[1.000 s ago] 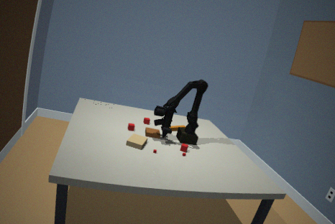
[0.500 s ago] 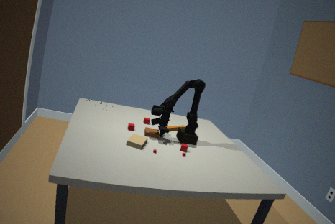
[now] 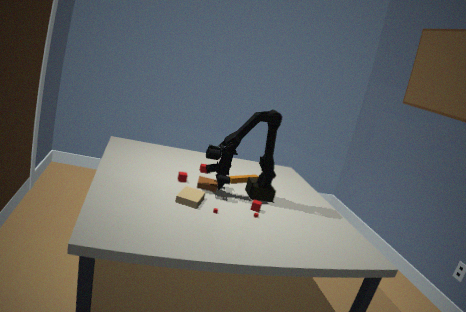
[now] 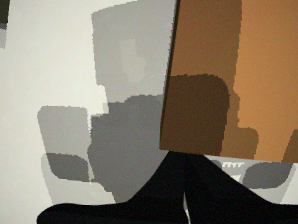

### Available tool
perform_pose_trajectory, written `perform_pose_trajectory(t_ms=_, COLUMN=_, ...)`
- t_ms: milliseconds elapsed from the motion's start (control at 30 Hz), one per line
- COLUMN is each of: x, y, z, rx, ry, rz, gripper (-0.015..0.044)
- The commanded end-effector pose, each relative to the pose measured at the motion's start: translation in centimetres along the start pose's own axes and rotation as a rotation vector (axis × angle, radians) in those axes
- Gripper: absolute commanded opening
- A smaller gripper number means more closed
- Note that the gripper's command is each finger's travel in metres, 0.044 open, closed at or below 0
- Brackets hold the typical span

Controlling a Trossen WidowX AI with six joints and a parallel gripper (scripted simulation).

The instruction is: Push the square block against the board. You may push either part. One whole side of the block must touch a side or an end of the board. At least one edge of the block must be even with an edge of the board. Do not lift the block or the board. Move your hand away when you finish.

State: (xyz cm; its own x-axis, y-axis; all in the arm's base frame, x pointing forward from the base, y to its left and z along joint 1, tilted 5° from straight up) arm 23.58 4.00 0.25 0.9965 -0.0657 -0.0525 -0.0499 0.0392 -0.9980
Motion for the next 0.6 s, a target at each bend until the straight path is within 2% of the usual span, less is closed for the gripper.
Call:
perform_pose_trajectory(t_ms=0, x=0.8, y=0.2, z=0.0, rx=-0.004, ry=-0.006, rz=0.003, gripper=0.0000)
perform_pose_trajectory(t_ms=567, x=2.7, y=0.1, z=0.0, rx=-0.004, ry=-0.006, rz=0.001, gripper=0.0000)
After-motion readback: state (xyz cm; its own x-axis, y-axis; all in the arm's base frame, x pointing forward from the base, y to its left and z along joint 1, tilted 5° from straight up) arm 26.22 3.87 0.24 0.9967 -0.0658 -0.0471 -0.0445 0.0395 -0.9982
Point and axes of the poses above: the point midway between the two fingers, 35 mm back from their tips, its own y axis out along the fingers, its own z axis across the jaws, x = y × z, the point moved 4 cm from there along -y, back along the fingers, and after that the axes turned 5 degrees about y, right-handed, at the moved point
